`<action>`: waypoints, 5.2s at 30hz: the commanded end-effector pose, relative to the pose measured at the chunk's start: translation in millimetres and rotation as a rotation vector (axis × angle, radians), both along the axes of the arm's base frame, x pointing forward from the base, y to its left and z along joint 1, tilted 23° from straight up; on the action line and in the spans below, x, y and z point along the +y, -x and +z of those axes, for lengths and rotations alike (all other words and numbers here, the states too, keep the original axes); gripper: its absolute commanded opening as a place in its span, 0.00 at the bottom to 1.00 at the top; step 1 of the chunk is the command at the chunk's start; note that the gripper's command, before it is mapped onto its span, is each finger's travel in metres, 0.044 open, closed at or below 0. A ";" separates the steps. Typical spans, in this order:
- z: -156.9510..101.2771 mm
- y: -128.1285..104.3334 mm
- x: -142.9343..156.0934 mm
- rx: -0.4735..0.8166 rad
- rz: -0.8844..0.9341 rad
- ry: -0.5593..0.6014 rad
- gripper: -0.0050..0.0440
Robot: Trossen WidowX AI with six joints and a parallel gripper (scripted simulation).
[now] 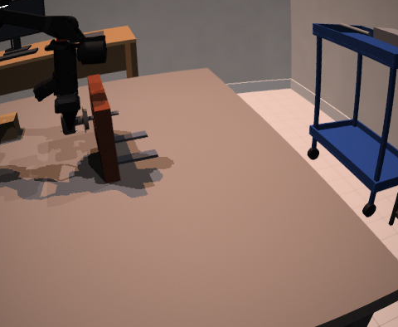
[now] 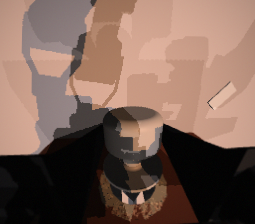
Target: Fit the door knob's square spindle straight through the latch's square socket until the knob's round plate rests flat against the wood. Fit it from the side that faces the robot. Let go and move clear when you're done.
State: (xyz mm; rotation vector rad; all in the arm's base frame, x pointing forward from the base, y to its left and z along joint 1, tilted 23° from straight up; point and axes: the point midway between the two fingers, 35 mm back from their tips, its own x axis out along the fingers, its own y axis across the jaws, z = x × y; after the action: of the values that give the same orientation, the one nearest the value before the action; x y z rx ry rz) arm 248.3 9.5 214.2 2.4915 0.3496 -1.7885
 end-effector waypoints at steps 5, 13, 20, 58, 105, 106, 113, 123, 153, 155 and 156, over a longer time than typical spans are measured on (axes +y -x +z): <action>4.5 -4.1 0.8 -0.012 -0.002 -0.003 0.10; 5.6 -6.5 1.3 -0.012 -0.002 -0.003 0.10; 6.3 -8.1 1.6 -0.012 -0.002 -0.003 0.10; 11.1 -18.3 3.7 -0.012 -0.002 -0.003 0.10; 9.3 -21.3 3.9 0.000 -0.001 0.002 1.00; 9.3 -21.3 3.9 0.000 -0.001 0.002 1.00; 9.3 -21.3 3.9 0.000 -0.001 0.002 1.00; -1.7 3.9 -0.4 0.000 -0.001 0.003 1.00; -5.6 79.2 -15.1 0.000 -0.001 0.003 1.00; -1.8 80.7 -15.6 0.000 -0.001 0.003 1.00; -1.8 80.7 -15.6 0.000 -0.001 0.003 1.00</action>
State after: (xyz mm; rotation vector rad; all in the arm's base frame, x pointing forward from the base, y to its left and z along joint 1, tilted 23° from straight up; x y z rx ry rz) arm 171.1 -5.1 203.9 2.4841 0.3396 -1.8056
